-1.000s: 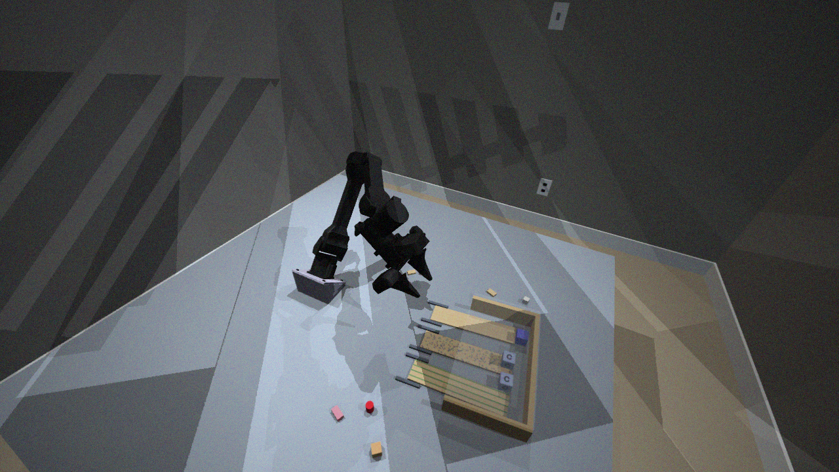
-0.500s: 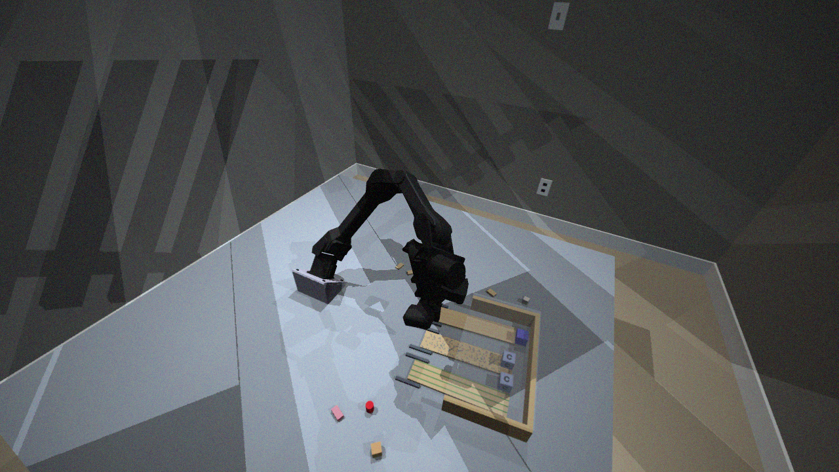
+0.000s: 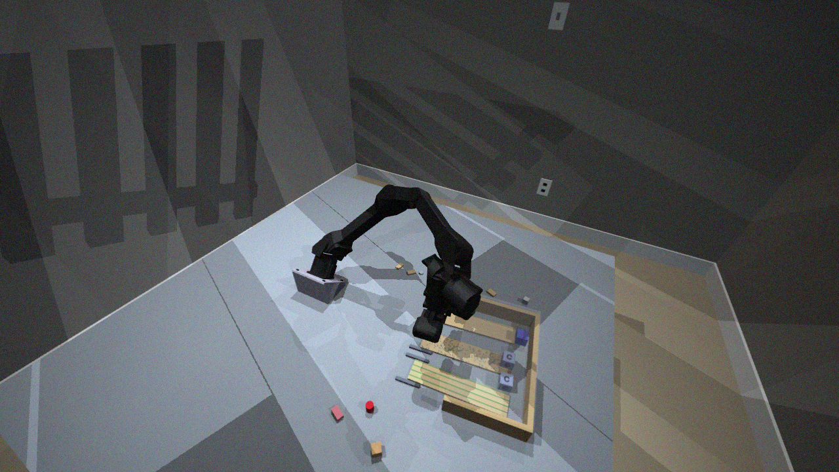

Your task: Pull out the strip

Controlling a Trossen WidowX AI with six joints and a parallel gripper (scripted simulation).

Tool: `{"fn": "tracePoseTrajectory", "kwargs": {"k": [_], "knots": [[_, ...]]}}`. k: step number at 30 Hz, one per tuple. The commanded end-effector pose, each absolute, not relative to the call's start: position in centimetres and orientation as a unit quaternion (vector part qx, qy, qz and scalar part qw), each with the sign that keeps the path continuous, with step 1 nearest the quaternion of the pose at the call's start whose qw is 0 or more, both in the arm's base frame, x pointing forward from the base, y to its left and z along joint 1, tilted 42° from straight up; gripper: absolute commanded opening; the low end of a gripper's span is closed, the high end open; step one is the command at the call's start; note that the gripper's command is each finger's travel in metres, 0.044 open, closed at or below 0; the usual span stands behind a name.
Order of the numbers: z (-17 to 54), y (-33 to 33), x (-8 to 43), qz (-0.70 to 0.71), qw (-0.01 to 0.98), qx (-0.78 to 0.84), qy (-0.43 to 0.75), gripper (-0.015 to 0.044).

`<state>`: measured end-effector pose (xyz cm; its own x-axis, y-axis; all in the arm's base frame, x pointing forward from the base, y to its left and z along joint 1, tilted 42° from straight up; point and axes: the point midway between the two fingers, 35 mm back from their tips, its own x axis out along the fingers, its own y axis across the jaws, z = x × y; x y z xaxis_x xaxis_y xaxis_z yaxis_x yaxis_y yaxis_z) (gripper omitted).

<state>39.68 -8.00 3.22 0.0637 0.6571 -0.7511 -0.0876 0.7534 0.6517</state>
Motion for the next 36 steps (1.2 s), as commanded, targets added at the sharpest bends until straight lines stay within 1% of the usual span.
{"fn": "tracePoseTrajectory", "kwargs": {"k": [1,36], "knots": [[2.6,-7.5,39.7,0.269,0.69,0.227,0.632,0.0],[-1.6,-3.6,40.0,0.27,0.69,0.228,0.632,0.0]]}}
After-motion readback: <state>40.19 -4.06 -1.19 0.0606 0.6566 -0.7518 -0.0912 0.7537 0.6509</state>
